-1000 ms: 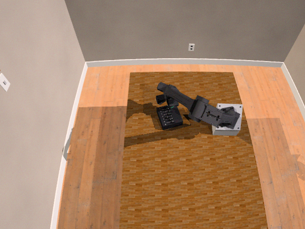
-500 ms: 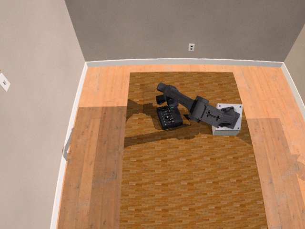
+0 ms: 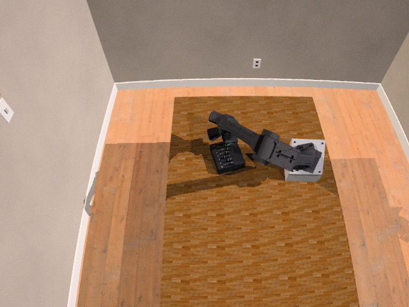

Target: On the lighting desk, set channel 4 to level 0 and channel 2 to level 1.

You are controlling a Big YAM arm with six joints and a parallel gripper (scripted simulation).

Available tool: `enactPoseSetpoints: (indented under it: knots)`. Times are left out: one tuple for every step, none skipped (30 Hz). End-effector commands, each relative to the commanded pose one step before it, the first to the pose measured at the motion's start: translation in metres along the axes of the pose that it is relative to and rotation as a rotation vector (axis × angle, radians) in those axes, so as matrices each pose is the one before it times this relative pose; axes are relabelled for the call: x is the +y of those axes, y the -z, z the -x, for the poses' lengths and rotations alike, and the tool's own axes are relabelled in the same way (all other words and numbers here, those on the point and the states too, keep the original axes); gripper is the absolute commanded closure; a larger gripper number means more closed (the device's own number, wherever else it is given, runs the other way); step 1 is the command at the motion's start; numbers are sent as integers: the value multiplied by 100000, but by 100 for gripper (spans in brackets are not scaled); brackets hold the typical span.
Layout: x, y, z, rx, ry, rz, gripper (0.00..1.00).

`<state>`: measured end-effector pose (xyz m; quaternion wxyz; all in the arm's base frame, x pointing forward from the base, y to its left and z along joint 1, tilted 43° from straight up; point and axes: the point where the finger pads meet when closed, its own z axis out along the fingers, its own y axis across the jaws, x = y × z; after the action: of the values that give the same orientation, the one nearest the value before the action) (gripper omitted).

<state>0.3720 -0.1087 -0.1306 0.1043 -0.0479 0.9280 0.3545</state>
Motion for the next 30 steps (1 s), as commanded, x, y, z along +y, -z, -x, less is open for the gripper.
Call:
enactPoseSetpoints:
  knots:
    - [-477,-14,1805,-131,1163,-219,100]
    - [2,0,62,-7,-2,7,100]
    - [0,0,0,0,0,0,100]
    - [0,0,0,0,0,0,100]
    - [6,0,66,-29,626,29,100]
    - [4,0,65,-20,-304,19,100]
    - [5,0,65,-20,-292,19,100]
    - [5,0,66,-20,-75,20,100]
    - [5,0,66,-20,35,20,100]
    - [2,0,63,-7,25,6,100]
    - [1,0,63,-1,-4,1,100]
    - [-15,0,80,-66,73,-62,100]
    - [-7,0,72,-35,40,-31,100]
    - [1,0,63,-2,-5,0,100]
    - [-1,0,65,-10,6,-7,100]
    - [-4,-1,69,-23,26,-19,100]
    - [0,0,63,-5,10,-3,100]
    - [1,0,62,-1,3,1,100]
    - [0,0,63,-7,8,-5,100]
    - [0,0,0,0,0,0,100]
    - [0,0,0,0,0,0,100]
    - [-31,0,96,-128,686,-121,100]
    - [31,-1,30,112,-428,110,100]
    - [32,-1,28,118,-391,114,100]
    - [-9,0,71,-44,11,-40,100]
    - [-24,0,87,-104,188,-96,100]
    - [8,0,51,24,-6,25,100]
    - [9,0,48,32,-49,32,100]
    - [-4,0,62,-21,26,-18,100]
    - [-3,0,60,-16,28,-14,100]
